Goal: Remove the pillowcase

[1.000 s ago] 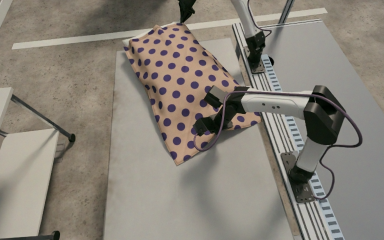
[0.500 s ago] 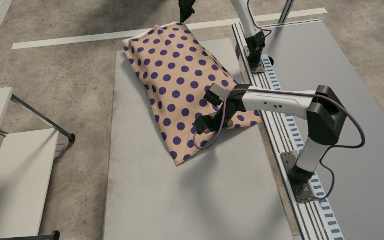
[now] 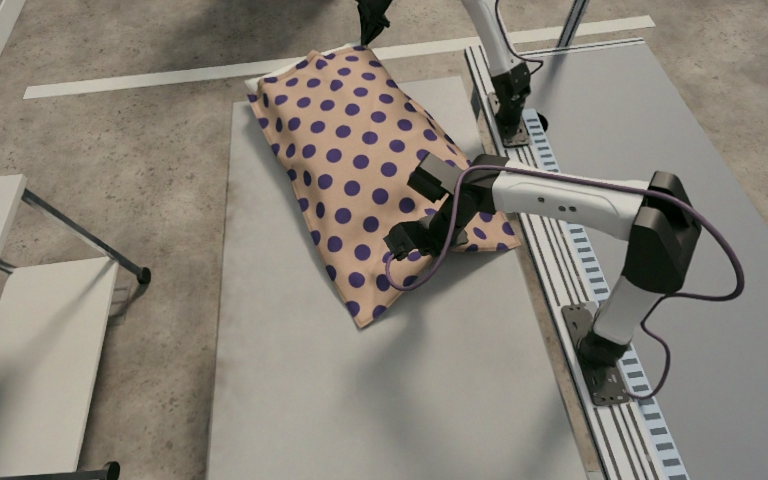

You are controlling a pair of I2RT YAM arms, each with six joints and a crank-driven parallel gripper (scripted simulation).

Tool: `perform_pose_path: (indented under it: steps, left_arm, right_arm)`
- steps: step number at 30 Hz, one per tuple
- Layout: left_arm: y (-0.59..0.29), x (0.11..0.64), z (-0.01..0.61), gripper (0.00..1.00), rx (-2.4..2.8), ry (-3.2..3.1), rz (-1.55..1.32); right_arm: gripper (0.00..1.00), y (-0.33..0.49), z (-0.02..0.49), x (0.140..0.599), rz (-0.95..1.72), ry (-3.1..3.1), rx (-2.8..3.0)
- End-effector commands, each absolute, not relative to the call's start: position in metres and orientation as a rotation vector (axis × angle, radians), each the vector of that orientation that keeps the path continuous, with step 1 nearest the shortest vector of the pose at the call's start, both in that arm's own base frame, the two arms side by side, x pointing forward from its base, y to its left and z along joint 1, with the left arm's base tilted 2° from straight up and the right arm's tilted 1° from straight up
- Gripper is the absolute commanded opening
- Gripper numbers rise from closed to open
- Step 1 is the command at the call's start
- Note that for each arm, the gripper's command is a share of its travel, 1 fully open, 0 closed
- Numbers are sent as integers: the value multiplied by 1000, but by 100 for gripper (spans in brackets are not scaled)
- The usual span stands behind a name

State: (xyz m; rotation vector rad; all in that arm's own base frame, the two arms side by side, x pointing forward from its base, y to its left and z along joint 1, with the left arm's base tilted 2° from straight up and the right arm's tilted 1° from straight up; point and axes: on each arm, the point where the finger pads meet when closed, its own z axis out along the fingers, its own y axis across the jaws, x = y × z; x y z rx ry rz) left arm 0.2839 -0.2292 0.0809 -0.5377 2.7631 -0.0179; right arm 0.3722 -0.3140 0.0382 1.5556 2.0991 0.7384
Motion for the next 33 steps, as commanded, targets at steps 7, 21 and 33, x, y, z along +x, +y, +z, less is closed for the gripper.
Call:
perform_pose_path:
  steps: [7,21,33]
  left_arm:
    - [-227,291,125,1,-549,2728,-66]
    - [-223,292,143,1,-547,2749,-4]
    - [-222,292,144,1,-546,2748,-6]
  right_arm:
    - [1,-314,60,382,707,2085,1494]
    - [1,-314,60,382,707,2084,1494]
    - [1,-314,60,382,707,2084,1494]
